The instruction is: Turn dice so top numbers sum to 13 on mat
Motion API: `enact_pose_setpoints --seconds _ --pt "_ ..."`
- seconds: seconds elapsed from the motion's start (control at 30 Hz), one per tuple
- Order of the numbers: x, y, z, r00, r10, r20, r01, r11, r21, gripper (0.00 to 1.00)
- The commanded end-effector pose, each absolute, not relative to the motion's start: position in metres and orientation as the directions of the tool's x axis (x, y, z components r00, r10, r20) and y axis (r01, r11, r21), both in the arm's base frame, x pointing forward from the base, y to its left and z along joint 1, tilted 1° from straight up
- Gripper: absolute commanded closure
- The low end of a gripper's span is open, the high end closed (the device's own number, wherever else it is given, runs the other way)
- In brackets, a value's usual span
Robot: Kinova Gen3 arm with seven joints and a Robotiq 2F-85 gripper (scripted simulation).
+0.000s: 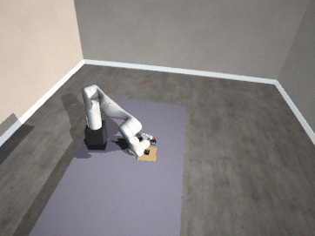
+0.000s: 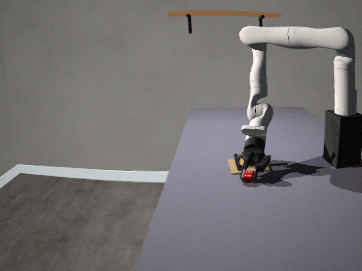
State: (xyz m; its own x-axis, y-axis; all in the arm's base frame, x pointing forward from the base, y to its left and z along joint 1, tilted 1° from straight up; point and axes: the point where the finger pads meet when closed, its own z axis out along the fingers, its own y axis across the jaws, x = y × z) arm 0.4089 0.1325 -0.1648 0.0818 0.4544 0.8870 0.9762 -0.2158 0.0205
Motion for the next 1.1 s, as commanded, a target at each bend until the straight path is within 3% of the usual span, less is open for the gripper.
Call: enact_pose_setpoints --seconds 0.0,0.7,1.07 --pt "0.4094 0.1324 -0.1641 0.081 0.454 0.887 0.976 -0.216 0.022 0.74" --pt "0.4094 0.1324 -0.1641 0.081 0.454 0.887 0.976 -0.216 0.022 0.74" --pt "0.4094 0.1324 -0.1641 0.081 0.454 0.887 0.976 -0.216 0.022 0.58"
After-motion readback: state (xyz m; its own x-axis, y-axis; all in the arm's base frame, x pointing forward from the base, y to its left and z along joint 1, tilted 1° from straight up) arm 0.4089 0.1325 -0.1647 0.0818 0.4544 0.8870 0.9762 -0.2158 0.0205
